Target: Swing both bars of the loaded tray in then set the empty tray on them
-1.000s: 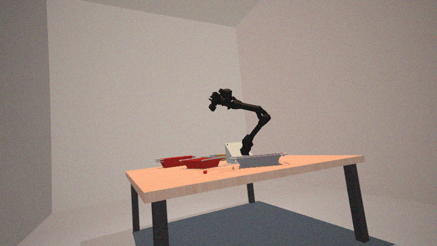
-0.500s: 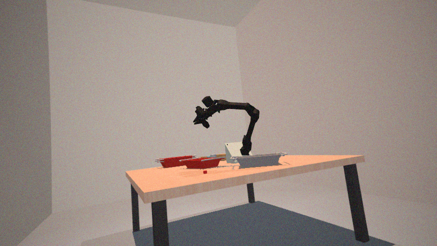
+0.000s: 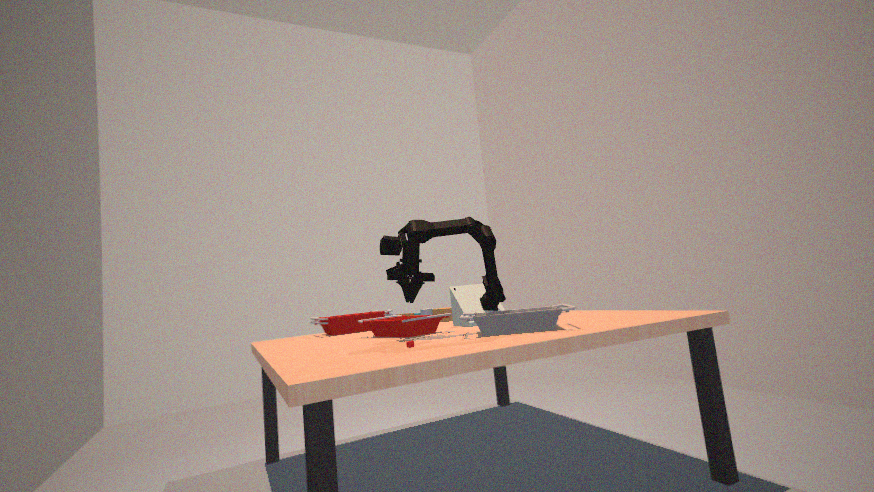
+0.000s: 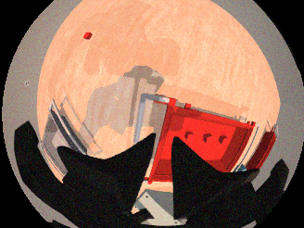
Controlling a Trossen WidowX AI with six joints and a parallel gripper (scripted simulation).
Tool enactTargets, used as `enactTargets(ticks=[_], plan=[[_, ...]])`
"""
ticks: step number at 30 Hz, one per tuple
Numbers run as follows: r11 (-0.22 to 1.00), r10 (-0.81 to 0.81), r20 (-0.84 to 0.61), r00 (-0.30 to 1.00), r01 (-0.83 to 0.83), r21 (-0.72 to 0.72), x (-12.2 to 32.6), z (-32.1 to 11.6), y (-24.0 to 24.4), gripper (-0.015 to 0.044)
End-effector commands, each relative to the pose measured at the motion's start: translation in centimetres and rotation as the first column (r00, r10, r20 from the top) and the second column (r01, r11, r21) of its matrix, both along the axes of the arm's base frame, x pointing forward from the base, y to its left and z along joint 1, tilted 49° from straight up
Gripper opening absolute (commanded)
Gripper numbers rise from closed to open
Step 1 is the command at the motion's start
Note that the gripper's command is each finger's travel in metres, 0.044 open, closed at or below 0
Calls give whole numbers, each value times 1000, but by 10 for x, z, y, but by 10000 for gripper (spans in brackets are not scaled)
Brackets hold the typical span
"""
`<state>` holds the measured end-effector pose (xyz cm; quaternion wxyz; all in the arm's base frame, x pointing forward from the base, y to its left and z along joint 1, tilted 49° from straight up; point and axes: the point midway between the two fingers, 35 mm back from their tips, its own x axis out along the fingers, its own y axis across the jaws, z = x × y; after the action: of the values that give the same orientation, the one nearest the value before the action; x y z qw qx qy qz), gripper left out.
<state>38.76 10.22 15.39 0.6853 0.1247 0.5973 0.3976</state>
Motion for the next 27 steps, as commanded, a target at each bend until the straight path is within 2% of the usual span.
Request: enactTargets(ticks=[1,27], plan=[[997,37,-112,993,-28,73,-10,6,29,81],[997,37,-111,993,-29,76,-18,-33,74,81]])
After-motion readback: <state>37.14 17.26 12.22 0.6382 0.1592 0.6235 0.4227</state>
